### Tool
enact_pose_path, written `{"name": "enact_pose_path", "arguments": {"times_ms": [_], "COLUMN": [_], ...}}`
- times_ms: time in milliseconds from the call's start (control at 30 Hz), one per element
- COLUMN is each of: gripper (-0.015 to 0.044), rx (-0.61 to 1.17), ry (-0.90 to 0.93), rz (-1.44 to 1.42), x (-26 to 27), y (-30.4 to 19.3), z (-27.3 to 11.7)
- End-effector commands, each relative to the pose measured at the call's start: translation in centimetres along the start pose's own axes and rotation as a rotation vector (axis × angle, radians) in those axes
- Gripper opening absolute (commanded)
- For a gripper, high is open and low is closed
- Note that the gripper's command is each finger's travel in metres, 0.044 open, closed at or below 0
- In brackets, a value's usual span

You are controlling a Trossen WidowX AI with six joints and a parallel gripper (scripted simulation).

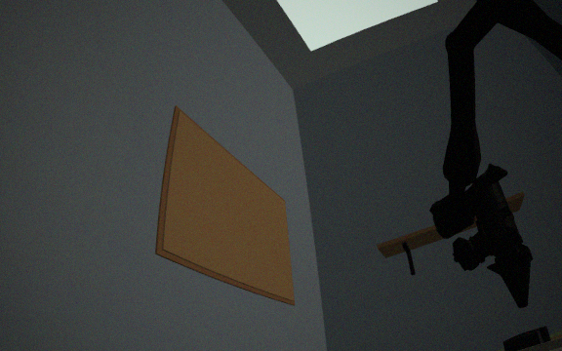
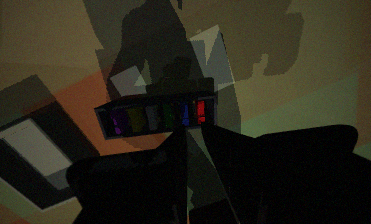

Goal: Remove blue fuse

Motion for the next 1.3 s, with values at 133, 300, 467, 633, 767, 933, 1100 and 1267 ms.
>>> {"name": "enact_pose_path", "arguments": {"times_ms": [133, 300, 467, 633, 767, 933, 1100, 1267], "gripper": [0.0074, 0.0074, 0.0074, 0.0074, 0.0074, 0.0074, 0.0074, 0.0074], "rx": [0.01, 0.01, 0.01, 0.01, 0.01, 0.01, 0.01, 0.01], "ry": [0.005, 0.005, 0.005, 0.006, 0.006, 0.007, 0.007, 0.007], "rz": [0.006, 0.006, 0.006, 0.006, 0.006, 0.006, 0.006, 0.006], "x": [0.1, 0.2, 0.3, 0.4, 0.4, 0.5, 0.5, 0.5], "y": [-0.1, 0.0, 0.0, 0.0, 0.0, 0.0, 0.0, 0.0], "z": [1.1, 1.6, 2.0, 2.5, 2.9, 3.3, 3.3, 3.3]}}
Point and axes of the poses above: the point midway between the two fingers, 35 mm back from their tips, its own z axis out along the fingers, its own x axis across the jaws, y = z × x, the point moved 6 cm from there along -z, back along the fingers, and after that the axes turned 2 degrees about z, right-handed, at the moved point
